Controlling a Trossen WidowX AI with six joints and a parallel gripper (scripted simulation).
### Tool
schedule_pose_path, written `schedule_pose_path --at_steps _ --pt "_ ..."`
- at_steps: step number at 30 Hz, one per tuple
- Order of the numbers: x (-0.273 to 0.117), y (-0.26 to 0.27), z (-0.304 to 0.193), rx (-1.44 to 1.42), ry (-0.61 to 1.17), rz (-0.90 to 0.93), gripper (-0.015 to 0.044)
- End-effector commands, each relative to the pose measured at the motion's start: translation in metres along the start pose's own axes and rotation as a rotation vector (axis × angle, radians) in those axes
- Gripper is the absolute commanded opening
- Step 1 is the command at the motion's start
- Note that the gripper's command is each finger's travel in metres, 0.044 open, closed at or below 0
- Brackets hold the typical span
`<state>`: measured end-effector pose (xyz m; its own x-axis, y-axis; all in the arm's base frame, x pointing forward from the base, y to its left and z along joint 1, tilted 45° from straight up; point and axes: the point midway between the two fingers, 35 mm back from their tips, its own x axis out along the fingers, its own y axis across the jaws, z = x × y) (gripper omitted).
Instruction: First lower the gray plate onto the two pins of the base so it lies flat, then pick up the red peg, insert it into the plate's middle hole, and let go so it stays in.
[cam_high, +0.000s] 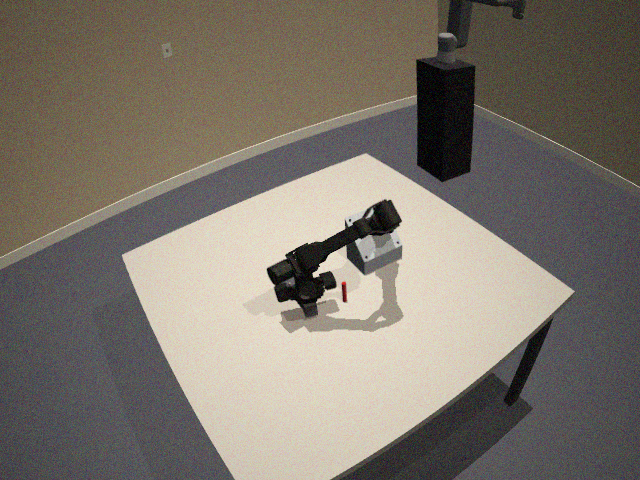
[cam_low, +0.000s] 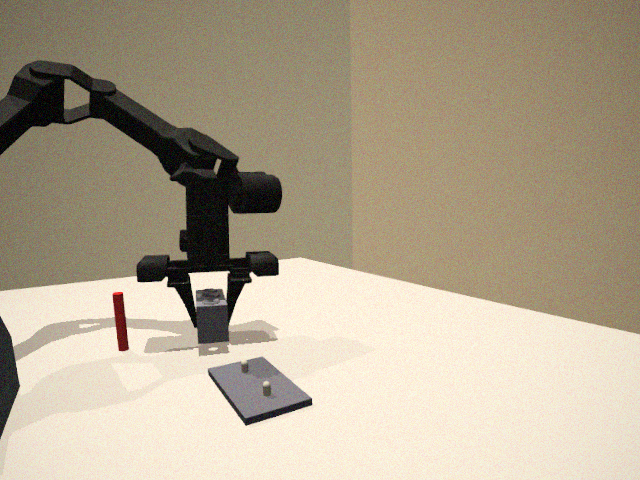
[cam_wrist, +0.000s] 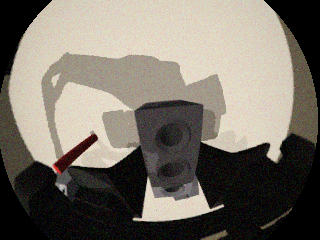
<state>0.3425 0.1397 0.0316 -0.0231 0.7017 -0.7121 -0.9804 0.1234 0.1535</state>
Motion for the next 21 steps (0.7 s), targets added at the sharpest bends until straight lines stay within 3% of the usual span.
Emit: schedule_pose_path --at_steps 1,21 --pt "-0.018 -0.005 0.002 -0.012 0.001 -0.017 0.0" --pt "-0.081 -0.004 -0.002 -0.011 0.004 -0.016 0.0"
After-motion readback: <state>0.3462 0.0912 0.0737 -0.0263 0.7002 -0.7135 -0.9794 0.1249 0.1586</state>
